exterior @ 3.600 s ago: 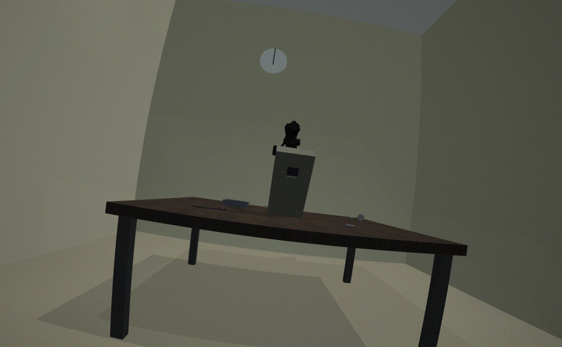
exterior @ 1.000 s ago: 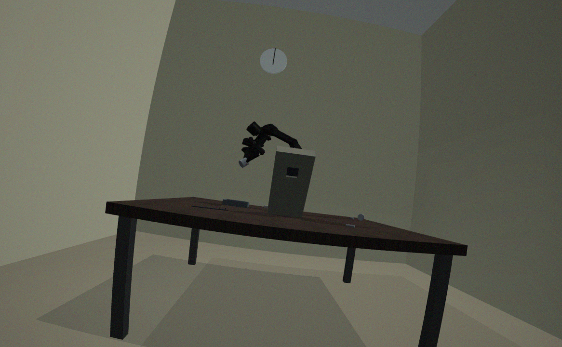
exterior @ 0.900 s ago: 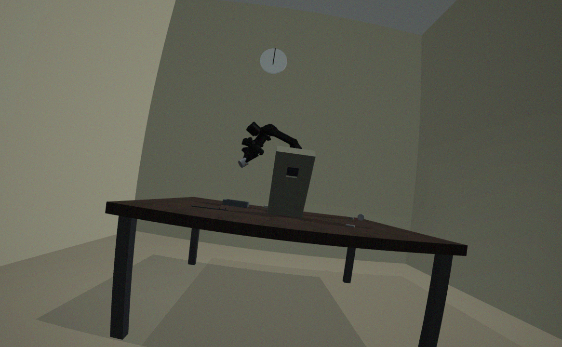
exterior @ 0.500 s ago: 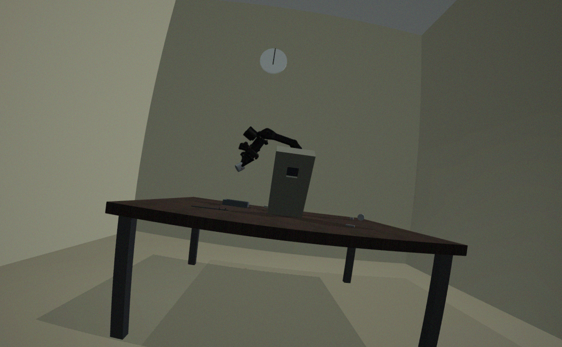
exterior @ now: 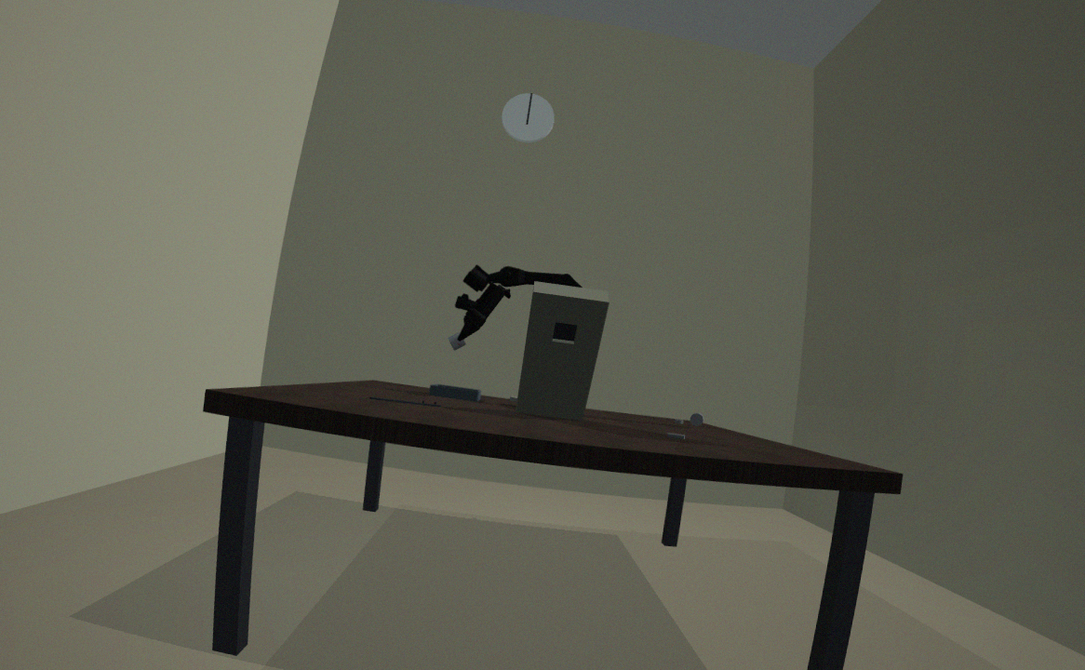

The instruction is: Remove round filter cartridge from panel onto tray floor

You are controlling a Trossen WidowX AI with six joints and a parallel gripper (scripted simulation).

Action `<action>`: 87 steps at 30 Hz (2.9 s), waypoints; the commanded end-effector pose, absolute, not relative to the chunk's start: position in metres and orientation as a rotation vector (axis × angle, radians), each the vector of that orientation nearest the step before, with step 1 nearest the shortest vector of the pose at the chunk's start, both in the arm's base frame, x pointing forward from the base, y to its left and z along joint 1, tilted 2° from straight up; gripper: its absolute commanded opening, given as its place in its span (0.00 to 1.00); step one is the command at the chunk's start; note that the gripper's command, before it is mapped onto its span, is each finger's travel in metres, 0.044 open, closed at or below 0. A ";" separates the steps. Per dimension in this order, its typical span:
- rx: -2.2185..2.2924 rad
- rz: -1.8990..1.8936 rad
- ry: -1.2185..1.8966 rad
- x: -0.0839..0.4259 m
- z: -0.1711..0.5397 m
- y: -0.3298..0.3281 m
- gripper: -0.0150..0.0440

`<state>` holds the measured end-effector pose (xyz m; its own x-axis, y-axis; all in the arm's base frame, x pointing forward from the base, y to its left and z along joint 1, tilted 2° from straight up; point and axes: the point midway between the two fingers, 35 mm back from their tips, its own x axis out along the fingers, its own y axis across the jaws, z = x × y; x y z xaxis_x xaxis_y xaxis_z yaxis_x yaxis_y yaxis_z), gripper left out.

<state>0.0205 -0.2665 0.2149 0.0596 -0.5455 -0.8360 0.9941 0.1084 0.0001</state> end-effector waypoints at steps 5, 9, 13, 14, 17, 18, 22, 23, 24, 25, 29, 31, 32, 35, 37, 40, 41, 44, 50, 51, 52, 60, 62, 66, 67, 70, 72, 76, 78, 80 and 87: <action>0.771 -1.444 0.753 -0.014 0.188 -0.266 0.25; 0.804 -1.501 0.732 -0.032 0.172 -0.263 0.25; 0.834 -1.555 0.710 -0.048 0.157 -0.259 0.25; 0.839 -1.562 0.707 -0.050 0.155 -0.258 0.25; 0.840 -1.565 0.707 -0.051 0.154 -0.258 0.25; 0.840 -1.565 0.706 -0.051 0.152 -0.258 0.25; 0.840 -1.565 0.706 -0.052 0.136 -0.261 0.25; 0.840 -1.565 0.706 -0.052 0.132 -0.262 0.25; 0.840 -1.565 0.706 -0.052 0.127 -0.262 0.25; 0.840 -1.565 0.706 -0.052 0.123 -0.263 0.25; 0.840 -1.565 0.706 -0.052 0.106 -0.264 0.25; 0.840 -1.565 0.706 -0.052 0.098 -0.264 0.25; 0.840 -1.565 0.706 -0.052 0.094 -0.264 0.25; 0.840 -1.565 0.707 -0.051 0.082 -0.263 0.25; 0.840 -1.565 0.707 -0.051 0.080 -0.262 0.25; 0.842 -1.564 0.709 -0.051 0.083 -0.261 0.30; 0.842 -1.564 0.709 -0.051 0.083 -0.261 0.34; 0.842 -1.564 0.709 -0.051 0.083 -0.261 0.48; 0.842 -1.564 0.709 -0.051 0.083 -0.261 0.74; 0.842 -1.564 0.709 -0.051 0.083 -0.261 0.79; 0.842 -1.564 0.709 -0.051 0.083 -0.261 0.83; 0.842 -1.564 0.709 -0.052 0.093 -0.262 1.00; 0.843 -1.564 0.709 -0.052 0.118 -0.262 1.00; 0.843 -1.564 0.710 -0.051 0.153 -0.257 1.00; 0.843 -1.564 0.710 -0.051 0.153 -0.257 1.00; 0.837 -1.571 0.703 -0.052 0.144 -0.262 1.00; 0.837 -1.571 0.703 -0.052 0.144 -0.262 1.00; 0.837 -1.571 0.703 -0.052 0.144 -0.262 1.00; 0.837 -1.571 0.703 -0.052 0.144 -0.262 1.00; 0.837 -1.571 0.703 -0.052 0.144 -0.262 1.00; 0.837 -1.571 0.703 -0.052 0.144 -0.262 1.00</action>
<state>-0.0524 -0.2613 0.1449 -0.0807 -0.5594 -0.8249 0.9877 -0.1558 0.0091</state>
